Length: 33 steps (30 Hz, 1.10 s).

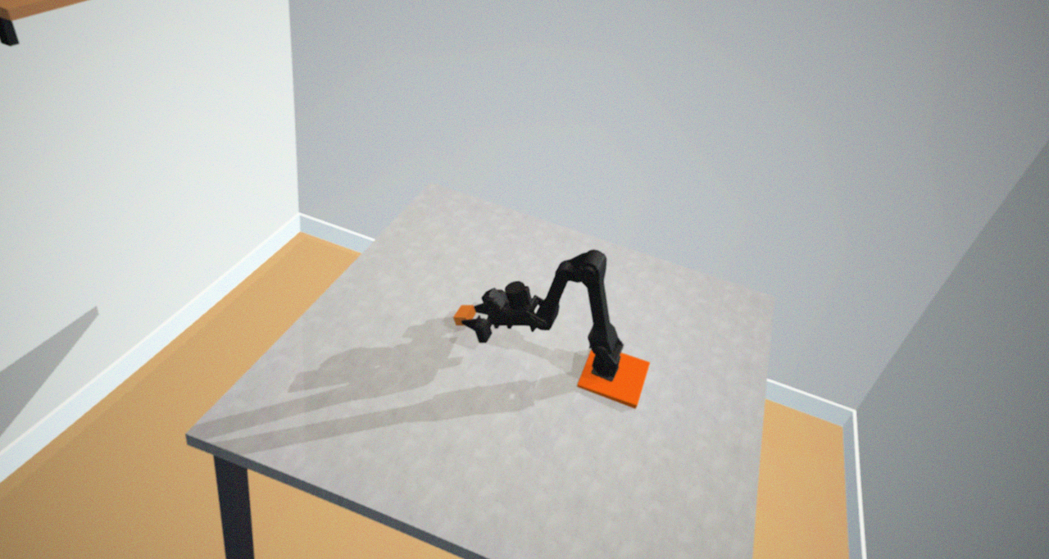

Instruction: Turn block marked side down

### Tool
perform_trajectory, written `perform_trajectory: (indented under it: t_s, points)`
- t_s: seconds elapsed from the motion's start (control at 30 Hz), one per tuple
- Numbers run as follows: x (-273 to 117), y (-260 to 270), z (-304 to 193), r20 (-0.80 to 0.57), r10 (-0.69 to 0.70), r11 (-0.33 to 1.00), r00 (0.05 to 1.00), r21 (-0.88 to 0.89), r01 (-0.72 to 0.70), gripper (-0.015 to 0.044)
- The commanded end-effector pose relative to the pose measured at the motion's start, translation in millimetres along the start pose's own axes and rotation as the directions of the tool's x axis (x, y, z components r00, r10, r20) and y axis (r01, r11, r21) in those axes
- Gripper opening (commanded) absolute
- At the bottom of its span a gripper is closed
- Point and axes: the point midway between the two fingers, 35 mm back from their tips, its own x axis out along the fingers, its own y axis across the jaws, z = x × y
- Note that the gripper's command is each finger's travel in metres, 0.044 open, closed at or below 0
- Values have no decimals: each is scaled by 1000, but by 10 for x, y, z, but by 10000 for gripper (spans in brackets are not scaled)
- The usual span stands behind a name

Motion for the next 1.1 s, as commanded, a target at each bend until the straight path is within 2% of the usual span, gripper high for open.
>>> perform_trajectory:
  t_s: [0.0, 0.33, 0.87, 0.9, 1.07]
  points:
    - [-6, -7, 11, 10, -5, 1000, 1000, 5, 5, 0]
    - [-6, -7, 11, 10, -5, 1000, 1000, 5, 5, 0]
    - [-6, -7, 11, 10, -5, 1000, 1000, 5, 5, 420]
    - [-6, -7, 11, 10, -5, 1000, 1000, 5, 5, 440]
    - [-6, -7, 11, 10, -5, 1000, 1000, 5, 5, 440]
